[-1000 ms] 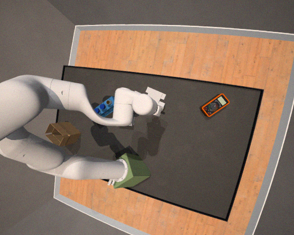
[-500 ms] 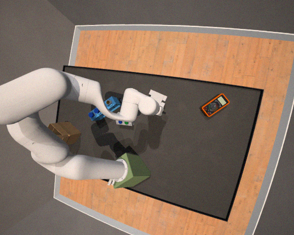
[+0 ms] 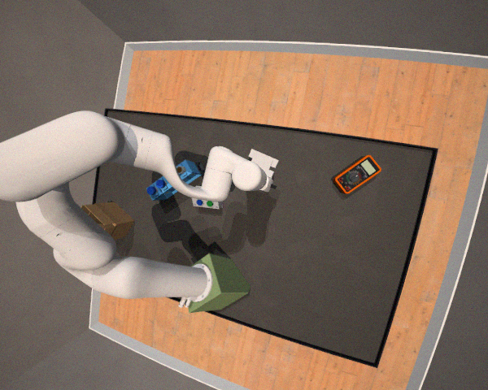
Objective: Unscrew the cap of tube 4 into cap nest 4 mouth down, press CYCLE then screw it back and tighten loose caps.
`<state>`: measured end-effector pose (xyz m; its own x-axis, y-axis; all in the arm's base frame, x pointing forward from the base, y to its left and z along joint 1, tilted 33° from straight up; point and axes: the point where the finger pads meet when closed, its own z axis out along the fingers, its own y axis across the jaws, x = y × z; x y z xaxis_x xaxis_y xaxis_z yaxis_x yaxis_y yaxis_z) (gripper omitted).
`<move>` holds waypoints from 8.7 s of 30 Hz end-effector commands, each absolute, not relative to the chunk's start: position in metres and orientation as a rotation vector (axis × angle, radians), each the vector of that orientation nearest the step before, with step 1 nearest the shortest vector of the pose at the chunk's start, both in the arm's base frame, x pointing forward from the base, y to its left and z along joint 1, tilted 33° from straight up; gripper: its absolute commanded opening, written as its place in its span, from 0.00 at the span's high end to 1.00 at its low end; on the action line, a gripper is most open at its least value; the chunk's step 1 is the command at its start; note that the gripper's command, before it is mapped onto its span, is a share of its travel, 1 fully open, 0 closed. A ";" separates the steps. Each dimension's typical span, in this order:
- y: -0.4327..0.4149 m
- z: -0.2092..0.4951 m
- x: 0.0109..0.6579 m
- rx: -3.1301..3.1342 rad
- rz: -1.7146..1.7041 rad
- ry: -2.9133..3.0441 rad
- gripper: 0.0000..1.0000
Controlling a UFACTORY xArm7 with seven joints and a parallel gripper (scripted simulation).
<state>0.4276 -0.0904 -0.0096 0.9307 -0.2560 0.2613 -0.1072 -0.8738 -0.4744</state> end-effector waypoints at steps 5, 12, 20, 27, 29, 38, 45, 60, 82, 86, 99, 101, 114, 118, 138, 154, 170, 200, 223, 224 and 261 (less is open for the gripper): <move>-0.092 -0.009 0.428 -2.624 -0.445 0.265 1.00; -0.092 -0.009 0.427 -2.624 -0.445 0.265 1.00; -0.091 -0.010 0.427 -2.624 -0.445 0.265 1.00; -0.090 -0.012 0.428 -2.624 -0.445 0.265 1.00; -0.089 -0.013 0.429 -2.624 -0.445 0.265 1.00; -0.088 -0.017 0.430 -2.624 -0.445 0.265 1.00; -0.087 -0.017 0.430 -2.624 -0.445 0.265 1.00; -0.087 -0.017 0.430 -2.624 -0.445 0.265 0.54; -0.124 0.058 0.399 -2.623 -0.445 0.264 0.54; -0.132 0.074 0.393 -2.623 -0.445 0.264 0.54; -0.144 0.098 0.382 -2.623 -0.445 0.264 0.54; -0.144 0.098 0.382 -2.623 -0.445 0.264 0.54; -0.105 0.098 0.362 -2.641 -0.499 -0.309 1.00; -0.091 0.098 0.355 -2.621 -0.515 -0.532 1.00; -0.019 0.098 0.318 -2.287 -0.553 -1.606 1.00; 0.046 0.097 0.284 -1.855 -0.535 -2.243 1.00; 0.093 0.097 0.259 -1.855 -0.535 -2.243 1.00; 0.101 0.082 0.265 -1.855 -0.535 -2.243 1.00; 0.103 0.077 0.267 -1.855 -0.534 -2.243 1.00; 0.103 0.077 0.267 -1.855 -0.534 -2.243 1.00; 0.100 0.082 0.265 -1.855 -0.535 -2.243 1.00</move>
<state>0.2661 0.1037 0.0743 -0.2047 0.9090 0.3632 0.9754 0.1584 0.1534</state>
